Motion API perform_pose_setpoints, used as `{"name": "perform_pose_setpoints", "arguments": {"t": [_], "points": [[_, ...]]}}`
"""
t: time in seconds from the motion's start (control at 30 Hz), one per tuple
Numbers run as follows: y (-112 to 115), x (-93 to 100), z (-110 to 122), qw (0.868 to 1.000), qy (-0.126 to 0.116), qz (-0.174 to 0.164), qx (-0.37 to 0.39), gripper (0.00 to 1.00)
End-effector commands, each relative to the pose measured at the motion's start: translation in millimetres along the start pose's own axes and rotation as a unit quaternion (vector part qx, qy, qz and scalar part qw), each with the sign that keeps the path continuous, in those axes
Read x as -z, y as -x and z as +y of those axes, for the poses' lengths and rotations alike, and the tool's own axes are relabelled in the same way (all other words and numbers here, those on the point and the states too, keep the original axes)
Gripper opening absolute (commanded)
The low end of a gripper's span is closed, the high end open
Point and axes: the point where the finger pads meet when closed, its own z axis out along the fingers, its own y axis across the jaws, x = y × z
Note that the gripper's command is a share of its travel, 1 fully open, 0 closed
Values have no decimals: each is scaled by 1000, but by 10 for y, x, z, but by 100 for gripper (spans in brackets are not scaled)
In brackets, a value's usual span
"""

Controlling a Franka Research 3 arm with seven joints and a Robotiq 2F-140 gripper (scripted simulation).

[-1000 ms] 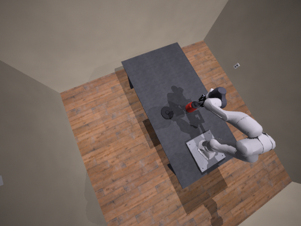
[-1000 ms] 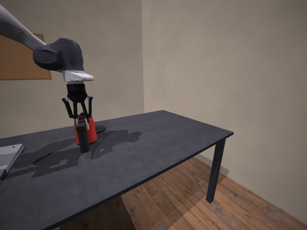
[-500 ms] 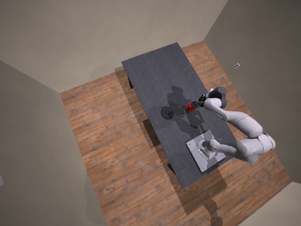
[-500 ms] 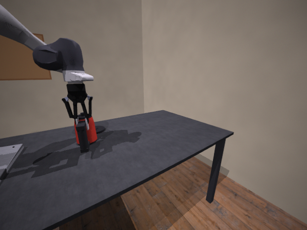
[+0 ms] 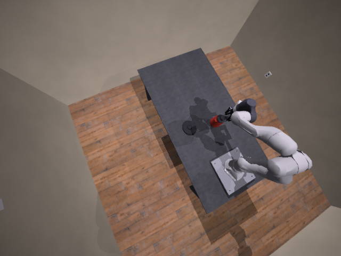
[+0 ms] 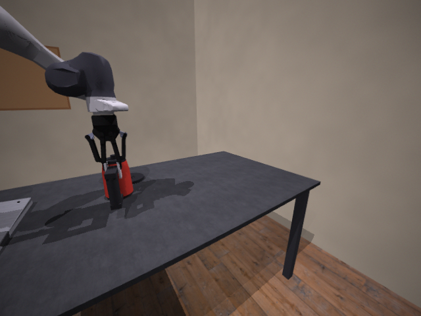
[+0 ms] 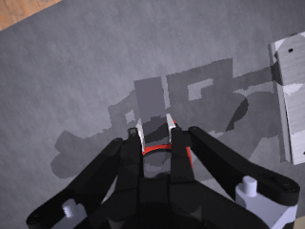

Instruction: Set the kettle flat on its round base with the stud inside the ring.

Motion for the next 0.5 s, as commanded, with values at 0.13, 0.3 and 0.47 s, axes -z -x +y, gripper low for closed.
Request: {"name": "perform_pose_setpoints", "arguments": {"t": [0.13, 0.3, 0.47], "points": [[55, 31, -36, 1000, -4, 1, 1, 0], [87, 31, -39, 1000, -4, 1, 1, 0], [155, 30, -46, 1000, -4, 1, 1, 0]]}}
